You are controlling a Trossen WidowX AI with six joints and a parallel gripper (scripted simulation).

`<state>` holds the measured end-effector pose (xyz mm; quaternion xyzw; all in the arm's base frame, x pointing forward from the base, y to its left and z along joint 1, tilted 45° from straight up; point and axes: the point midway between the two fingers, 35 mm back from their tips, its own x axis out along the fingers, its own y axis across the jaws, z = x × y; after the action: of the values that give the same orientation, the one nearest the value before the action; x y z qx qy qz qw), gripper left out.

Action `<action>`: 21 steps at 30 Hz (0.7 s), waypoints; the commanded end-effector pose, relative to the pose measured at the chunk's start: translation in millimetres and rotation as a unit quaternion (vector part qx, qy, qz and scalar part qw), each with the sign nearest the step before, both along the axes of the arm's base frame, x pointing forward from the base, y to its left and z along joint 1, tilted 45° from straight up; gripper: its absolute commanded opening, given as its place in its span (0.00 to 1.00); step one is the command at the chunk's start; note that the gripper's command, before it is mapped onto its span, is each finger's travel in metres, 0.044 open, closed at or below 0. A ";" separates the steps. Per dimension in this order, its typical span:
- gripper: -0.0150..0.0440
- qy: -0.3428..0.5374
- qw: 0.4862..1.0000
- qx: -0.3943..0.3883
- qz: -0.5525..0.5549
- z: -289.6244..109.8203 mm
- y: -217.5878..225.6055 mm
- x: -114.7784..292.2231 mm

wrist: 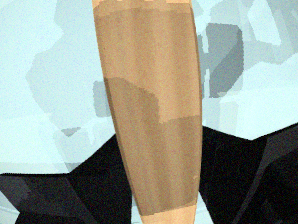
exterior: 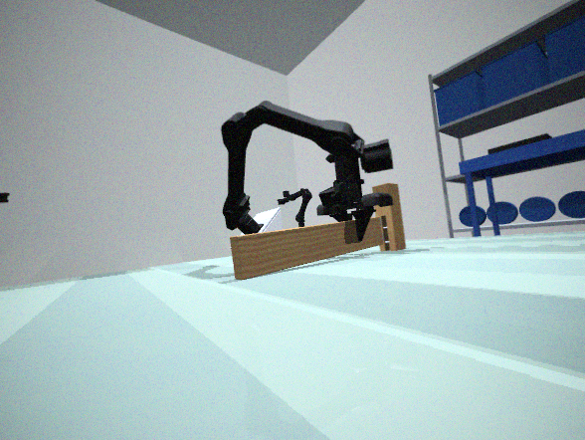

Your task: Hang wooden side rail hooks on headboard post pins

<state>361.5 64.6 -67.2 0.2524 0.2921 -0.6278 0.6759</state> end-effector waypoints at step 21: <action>0.25 -0.002 1.000 0.002 0.002 -2.5 4.1 -0.8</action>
<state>360.6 66.0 -69.0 0.2521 0.2923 -0.6271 0.6766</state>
